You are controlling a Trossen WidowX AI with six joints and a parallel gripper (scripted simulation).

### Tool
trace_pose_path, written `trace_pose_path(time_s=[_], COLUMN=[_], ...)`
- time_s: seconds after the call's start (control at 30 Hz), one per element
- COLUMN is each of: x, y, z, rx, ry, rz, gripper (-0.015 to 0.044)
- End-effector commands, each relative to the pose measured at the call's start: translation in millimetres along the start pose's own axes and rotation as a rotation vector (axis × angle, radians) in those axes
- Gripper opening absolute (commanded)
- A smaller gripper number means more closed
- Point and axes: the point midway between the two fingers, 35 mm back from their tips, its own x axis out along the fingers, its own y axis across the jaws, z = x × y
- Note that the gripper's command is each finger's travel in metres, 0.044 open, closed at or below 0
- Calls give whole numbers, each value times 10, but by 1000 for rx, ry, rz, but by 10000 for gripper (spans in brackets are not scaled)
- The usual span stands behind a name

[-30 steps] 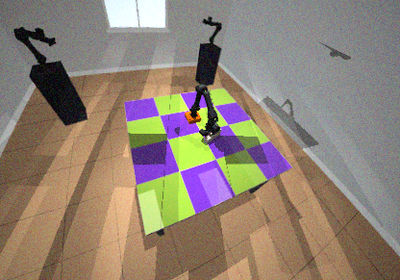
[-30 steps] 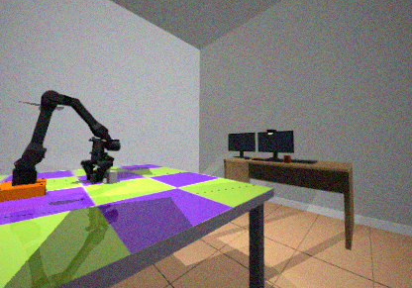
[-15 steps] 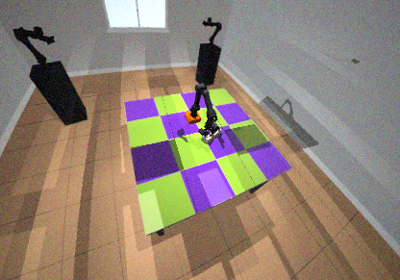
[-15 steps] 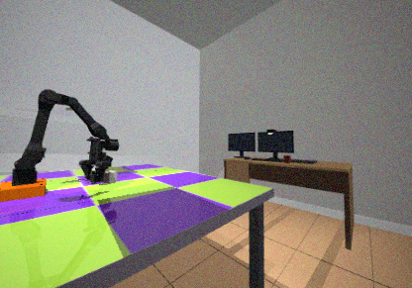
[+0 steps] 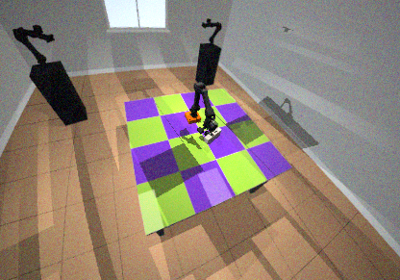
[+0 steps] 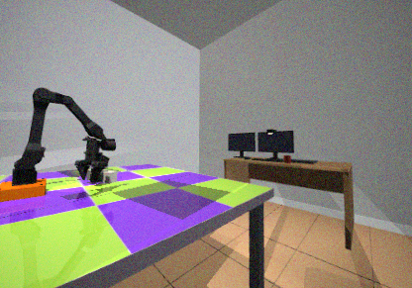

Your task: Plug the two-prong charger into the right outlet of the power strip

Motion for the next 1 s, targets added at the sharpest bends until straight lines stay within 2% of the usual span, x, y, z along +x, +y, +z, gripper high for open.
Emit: trace_pose_path(time_s=[0.0,0.7,0.97], x=[14,19,-449], y=[6,5,2], z=[-64,-275,-162], rx=[-3,1,13], ry=[3,-6,-379], rz=[3,3,21], gripper=[440,440,440])
